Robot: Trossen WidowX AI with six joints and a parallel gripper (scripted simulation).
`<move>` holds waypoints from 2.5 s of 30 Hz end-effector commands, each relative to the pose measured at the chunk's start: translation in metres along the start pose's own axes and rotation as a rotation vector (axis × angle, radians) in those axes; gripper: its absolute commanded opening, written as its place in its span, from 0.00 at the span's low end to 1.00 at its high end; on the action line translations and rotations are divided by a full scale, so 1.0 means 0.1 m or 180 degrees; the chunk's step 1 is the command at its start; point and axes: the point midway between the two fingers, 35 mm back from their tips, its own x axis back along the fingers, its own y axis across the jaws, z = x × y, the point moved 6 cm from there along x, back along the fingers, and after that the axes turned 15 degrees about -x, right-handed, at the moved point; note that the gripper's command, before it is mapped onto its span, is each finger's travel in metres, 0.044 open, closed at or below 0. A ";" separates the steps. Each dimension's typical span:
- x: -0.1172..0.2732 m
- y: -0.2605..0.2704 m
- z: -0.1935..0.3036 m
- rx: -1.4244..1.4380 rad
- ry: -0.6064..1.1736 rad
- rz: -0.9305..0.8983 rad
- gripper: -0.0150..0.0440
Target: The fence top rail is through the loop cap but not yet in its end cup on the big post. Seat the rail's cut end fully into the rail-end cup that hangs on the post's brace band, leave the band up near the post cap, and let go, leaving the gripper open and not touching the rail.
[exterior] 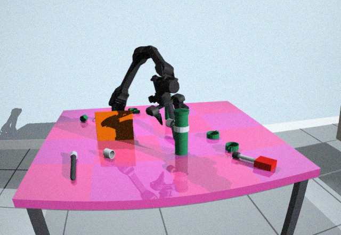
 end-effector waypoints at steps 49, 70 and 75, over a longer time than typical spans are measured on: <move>-0.46 -0.05 -0.06 -0.0252 0.0021 0.0019 0.25; -0.50 -0.20 -0.10 -0.0789 0.0156 0.0054 0.25; -0.51 -0.23 -0.11 -0.0887 0.0180 0.0061 0.25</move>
